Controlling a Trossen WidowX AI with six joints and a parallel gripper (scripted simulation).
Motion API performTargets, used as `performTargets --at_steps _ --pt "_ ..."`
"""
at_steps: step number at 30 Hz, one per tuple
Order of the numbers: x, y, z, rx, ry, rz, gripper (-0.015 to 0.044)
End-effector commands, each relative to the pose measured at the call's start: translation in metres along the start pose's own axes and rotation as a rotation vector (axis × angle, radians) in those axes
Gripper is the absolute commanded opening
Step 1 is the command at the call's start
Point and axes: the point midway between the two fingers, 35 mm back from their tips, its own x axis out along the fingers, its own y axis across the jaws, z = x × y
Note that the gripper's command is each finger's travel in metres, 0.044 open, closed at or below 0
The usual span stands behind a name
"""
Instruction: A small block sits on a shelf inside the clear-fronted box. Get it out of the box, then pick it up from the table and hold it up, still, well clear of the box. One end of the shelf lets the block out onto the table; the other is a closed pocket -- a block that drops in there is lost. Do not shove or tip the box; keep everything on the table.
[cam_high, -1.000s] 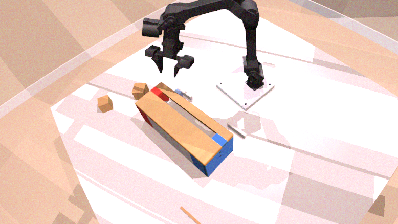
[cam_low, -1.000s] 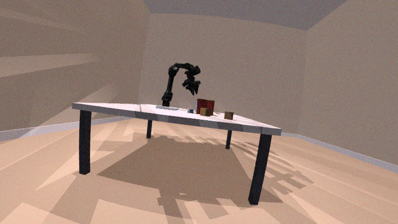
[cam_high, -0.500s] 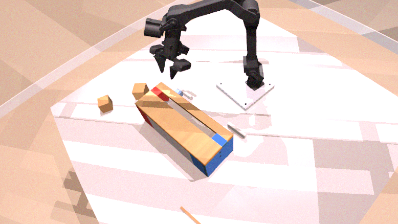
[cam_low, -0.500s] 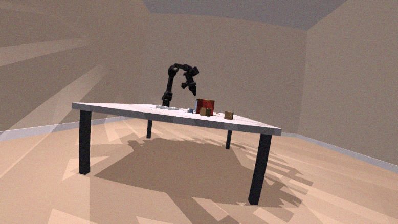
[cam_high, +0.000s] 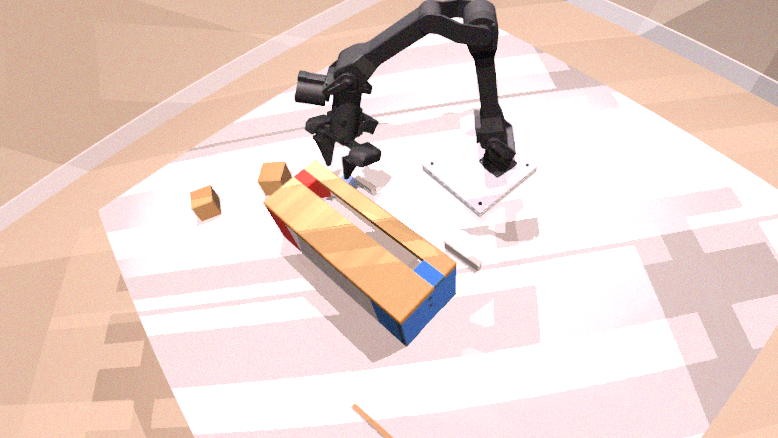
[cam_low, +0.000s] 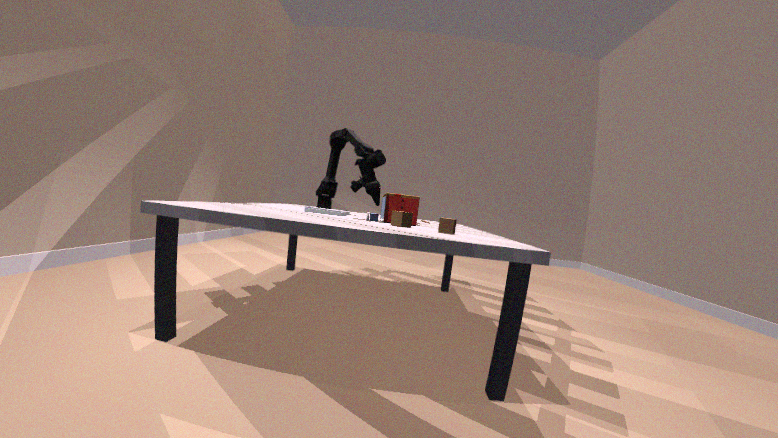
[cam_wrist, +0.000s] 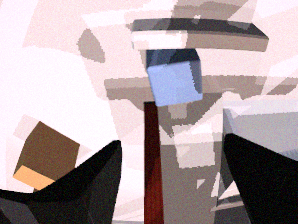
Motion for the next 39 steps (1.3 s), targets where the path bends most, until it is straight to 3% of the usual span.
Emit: performTargets --at_steps 1,36,39 --pt "0.006 -0.001 0.003 0.002 0.0 -0.005 0.0285" --pt "0.056 -0.005 0.021 0.002 0.0 -0.005 0.0285" --pt "0.056 -0.005 0.021 0.002 0.0 -0.005 0.0206"
